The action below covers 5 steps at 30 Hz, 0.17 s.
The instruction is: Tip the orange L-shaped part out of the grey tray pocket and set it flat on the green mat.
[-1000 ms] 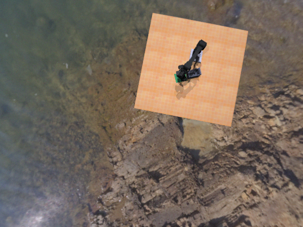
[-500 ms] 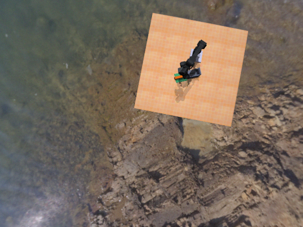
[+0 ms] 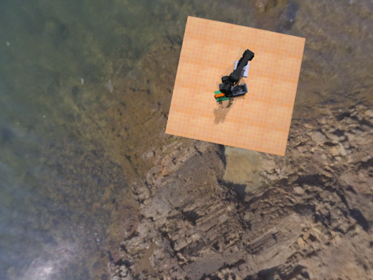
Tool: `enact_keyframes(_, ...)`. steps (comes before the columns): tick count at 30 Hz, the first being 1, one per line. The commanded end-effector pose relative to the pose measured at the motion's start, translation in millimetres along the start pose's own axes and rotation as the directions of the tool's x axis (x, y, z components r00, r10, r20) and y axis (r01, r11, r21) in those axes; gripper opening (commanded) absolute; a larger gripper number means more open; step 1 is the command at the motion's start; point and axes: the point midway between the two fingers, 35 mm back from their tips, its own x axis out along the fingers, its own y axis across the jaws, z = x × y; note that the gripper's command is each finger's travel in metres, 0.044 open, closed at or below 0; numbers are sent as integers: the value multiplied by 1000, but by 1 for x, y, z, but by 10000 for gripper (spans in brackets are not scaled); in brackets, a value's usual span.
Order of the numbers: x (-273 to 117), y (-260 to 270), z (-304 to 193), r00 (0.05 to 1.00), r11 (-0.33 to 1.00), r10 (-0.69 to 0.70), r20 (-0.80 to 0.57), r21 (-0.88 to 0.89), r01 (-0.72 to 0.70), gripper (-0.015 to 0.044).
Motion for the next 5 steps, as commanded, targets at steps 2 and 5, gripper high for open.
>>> enact_keyframes(2, 0, 0, 0, 1000, 1000, 2, 2, 0, -2, 400)
enact_keyframes(5, 0, 0, 0, 1000, 1000, 2, 2, 0, -2, 400)
